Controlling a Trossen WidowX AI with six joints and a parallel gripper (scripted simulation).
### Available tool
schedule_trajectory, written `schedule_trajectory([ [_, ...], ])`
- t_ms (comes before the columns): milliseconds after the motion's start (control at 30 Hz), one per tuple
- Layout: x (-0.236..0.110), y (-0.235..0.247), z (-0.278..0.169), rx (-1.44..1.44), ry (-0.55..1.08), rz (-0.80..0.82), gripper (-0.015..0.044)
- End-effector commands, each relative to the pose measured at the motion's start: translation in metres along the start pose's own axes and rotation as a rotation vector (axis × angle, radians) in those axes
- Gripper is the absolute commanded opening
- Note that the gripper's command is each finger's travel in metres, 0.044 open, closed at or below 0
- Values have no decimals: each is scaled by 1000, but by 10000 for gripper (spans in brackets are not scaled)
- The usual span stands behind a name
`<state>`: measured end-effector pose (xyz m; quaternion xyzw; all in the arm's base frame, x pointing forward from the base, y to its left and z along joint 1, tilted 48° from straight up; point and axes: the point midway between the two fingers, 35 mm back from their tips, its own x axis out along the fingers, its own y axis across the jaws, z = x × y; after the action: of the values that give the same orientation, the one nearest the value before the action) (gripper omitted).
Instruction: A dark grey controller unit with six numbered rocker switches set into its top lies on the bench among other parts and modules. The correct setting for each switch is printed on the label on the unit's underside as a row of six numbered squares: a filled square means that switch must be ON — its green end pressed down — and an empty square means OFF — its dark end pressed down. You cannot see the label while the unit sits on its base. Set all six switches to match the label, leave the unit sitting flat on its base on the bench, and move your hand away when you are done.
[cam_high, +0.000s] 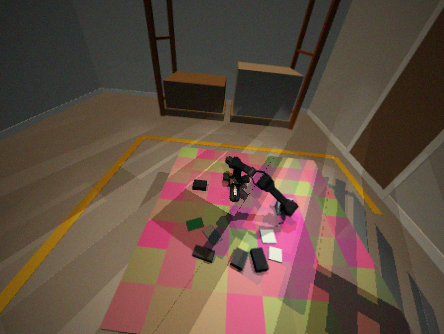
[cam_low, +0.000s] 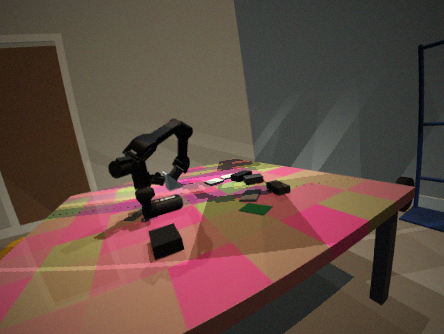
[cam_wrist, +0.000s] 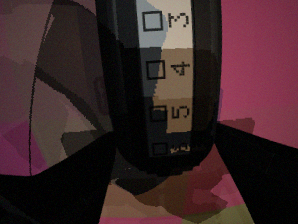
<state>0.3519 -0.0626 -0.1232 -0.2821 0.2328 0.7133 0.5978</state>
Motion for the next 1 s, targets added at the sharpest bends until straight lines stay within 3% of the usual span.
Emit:
schedule_trajectory([
  [0, -4, 0, 1, 1, 0, -2, 336],
  [967, -23, 0, 8, 1, 0, -2, 336],
])
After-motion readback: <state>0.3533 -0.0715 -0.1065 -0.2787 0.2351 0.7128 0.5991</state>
